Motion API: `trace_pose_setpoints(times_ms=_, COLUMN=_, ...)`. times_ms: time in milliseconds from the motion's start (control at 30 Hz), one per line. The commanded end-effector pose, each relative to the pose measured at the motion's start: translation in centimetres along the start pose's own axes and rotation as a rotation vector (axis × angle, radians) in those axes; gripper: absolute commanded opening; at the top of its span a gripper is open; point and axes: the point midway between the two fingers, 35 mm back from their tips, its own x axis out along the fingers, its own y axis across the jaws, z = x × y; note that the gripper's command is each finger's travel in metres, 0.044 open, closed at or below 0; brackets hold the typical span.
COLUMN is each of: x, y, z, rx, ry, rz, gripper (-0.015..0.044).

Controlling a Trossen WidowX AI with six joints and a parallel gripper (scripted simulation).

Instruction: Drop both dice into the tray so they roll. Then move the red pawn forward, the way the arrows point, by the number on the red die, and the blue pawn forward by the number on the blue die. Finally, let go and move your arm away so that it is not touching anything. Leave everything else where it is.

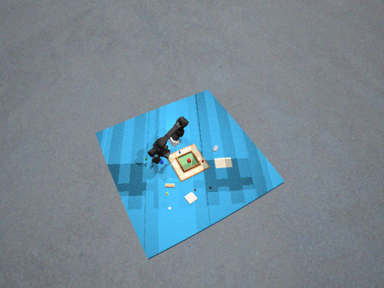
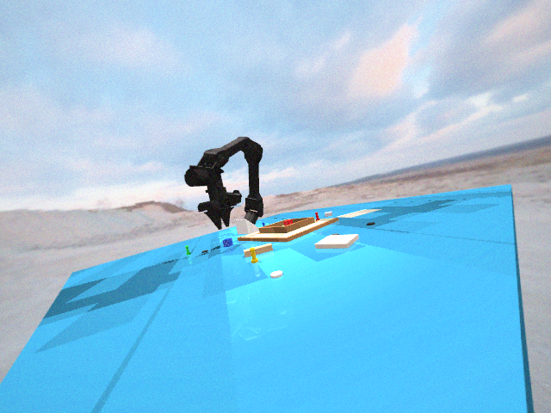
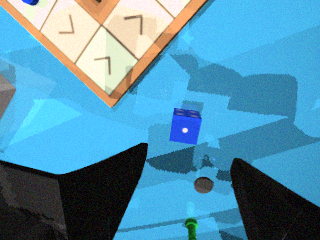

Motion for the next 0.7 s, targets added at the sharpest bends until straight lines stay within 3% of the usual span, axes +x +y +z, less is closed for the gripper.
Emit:
trace_pose_setpoints(times_ms=0, x=1.1, y=0.0, z=0.1, rx=-0.008, ry=-0.001, rz=0.011, gripper=0.0275)
trace_pose_setpoints(times_ms=667, x=4.5, y=0.1, z=0.1, rx=-0.009, ry=-0.002, rz=0.011, gripper=0.0275)
